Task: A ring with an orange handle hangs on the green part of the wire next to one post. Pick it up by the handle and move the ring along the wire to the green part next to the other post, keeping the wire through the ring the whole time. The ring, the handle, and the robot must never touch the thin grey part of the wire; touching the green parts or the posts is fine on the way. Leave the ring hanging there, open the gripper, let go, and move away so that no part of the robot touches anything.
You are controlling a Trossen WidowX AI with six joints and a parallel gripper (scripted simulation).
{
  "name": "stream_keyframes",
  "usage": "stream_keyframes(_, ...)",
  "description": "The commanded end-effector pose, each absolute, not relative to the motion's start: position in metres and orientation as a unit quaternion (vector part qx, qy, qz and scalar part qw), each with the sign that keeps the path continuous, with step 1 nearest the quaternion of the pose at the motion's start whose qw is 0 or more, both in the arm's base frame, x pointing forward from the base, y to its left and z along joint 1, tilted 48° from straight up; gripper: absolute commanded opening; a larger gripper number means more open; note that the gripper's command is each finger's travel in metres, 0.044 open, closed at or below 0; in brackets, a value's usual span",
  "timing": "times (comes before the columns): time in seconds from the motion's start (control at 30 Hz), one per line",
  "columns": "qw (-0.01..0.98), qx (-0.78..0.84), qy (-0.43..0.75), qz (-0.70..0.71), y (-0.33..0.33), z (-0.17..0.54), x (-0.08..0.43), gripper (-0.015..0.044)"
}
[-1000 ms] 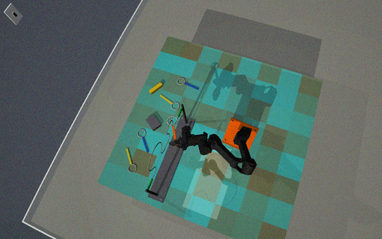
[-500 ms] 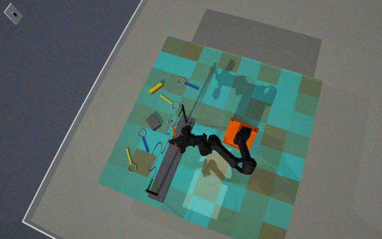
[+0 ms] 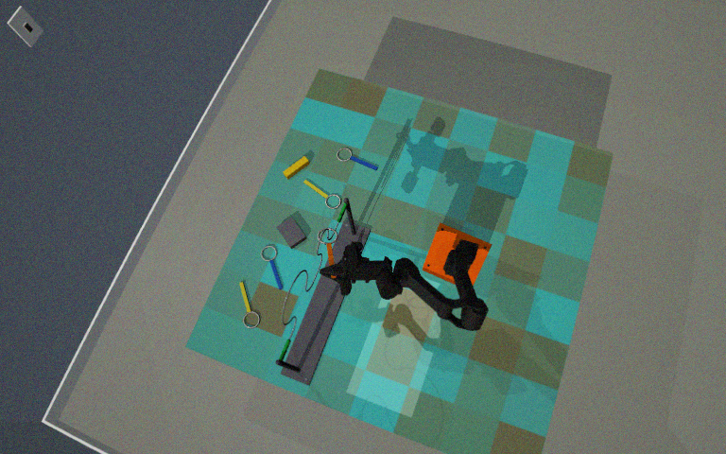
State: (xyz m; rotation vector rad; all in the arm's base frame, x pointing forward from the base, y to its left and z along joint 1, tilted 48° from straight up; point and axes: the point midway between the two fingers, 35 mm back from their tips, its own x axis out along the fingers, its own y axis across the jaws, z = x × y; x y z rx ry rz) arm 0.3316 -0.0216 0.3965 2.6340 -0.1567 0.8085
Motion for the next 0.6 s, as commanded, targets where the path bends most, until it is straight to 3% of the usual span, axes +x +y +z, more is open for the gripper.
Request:
stream_keyframes(0.0, 0.206, 0.934, -0.055, 0.286, -0.016, 0.393, 0.332, -0.0150)
stream_keyframes(0.57, 0.356, 0.892, -0.018, 0.277, 0.028, 0.364, 0.338, -0.0150)
